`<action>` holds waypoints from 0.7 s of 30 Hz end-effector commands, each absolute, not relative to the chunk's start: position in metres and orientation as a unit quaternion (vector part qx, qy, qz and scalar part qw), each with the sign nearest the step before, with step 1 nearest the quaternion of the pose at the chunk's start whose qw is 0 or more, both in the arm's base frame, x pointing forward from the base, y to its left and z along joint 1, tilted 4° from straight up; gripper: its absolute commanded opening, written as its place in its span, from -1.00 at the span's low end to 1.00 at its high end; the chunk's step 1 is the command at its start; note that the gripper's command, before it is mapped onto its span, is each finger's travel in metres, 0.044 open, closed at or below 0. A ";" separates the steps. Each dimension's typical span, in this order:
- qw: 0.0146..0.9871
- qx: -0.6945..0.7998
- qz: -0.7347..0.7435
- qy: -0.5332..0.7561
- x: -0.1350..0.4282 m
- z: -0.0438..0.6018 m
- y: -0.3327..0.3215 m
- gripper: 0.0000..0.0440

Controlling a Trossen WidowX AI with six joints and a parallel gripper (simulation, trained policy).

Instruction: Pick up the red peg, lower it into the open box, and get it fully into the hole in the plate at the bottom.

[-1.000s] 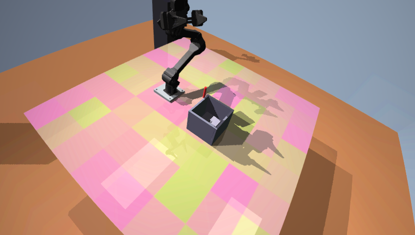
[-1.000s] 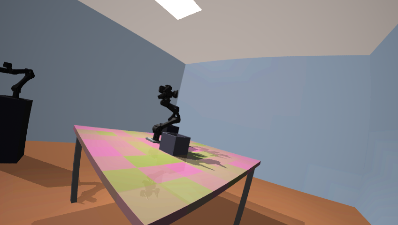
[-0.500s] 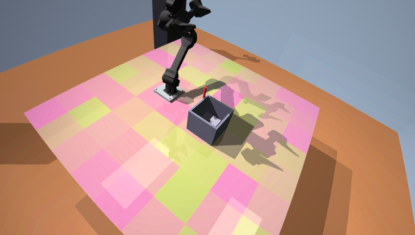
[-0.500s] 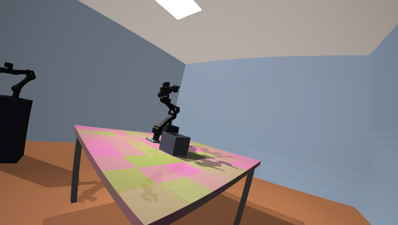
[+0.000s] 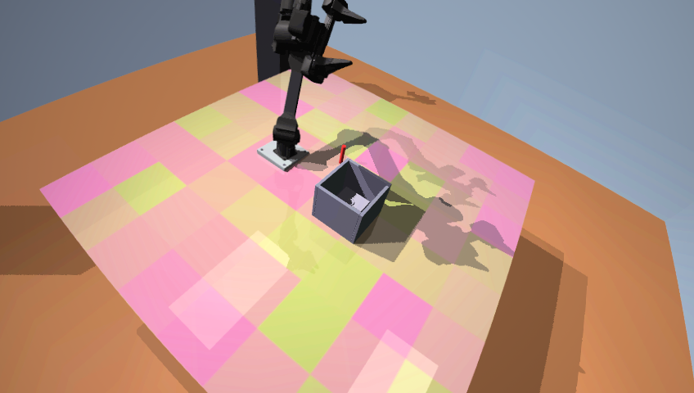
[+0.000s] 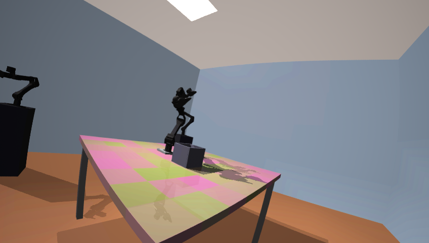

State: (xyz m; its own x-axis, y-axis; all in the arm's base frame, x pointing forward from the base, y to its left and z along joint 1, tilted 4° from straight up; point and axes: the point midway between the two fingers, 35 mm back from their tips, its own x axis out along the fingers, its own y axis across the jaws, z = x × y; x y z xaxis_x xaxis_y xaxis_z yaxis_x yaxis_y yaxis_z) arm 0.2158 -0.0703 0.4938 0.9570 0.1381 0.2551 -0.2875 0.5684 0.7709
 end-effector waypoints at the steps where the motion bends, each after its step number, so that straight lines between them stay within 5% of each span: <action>1: 0.861 0.488 0.129 -0.063 0.226 0.493 -0.068 0.94; 21: 0.711 0.681 0.133 0.109 0.281 0.453 -0.022 0.86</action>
State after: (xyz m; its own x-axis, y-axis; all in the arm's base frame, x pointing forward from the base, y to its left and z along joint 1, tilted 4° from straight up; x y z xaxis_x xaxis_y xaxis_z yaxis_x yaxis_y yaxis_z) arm 0.2752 -0.0258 0.4568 0.9447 0.3244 0.0478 -0.0746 0.0708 0.9947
